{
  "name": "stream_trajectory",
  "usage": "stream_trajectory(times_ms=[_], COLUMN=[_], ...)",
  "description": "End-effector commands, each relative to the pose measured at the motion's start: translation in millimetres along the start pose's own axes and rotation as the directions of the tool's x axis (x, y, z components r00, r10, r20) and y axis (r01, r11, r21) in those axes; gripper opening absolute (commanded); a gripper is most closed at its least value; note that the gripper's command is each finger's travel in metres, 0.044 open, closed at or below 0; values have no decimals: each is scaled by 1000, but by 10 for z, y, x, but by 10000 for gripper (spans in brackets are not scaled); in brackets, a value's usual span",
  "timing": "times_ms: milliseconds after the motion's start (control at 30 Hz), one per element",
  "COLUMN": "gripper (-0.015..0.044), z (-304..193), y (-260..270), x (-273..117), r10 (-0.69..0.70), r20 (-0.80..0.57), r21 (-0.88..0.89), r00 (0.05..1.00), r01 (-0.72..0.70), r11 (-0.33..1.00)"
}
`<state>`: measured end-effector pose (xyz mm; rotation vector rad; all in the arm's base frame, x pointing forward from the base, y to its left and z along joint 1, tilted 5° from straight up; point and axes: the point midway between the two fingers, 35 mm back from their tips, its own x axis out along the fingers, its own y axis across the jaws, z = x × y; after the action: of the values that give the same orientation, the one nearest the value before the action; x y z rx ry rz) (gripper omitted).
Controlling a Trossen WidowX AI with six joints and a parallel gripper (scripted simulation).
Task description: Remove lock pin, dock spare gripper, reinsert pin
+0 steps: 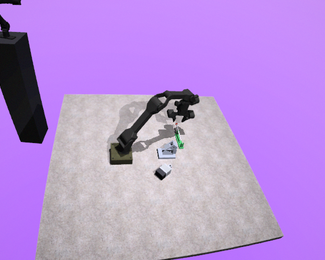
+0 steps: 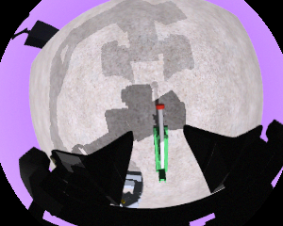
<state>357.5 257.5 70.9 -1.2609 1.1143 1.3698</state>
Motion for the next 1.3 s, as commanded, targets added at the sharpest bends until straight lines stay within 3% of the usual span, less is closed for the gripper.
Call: stream_trajectory(times_ms=[0, 67, 333, 633, 1267], gripper=[226, 180, 180, 180, 180], z=[-250, -457, -529, -617, -650], y=[-27, -22, -15, -47, -72], x=[-271, -499, -577, 92, 365], r10=[-24, -45, -52, -52, -52], r20=[0, -1, -2, -3, -3], r21=[5, 4, 3, 3, 3], r00=[1000, 999, 999, 999, 999], r01=[24, 45, 52, 52, 52], r11=[1000, 999, 999, 999, 999])
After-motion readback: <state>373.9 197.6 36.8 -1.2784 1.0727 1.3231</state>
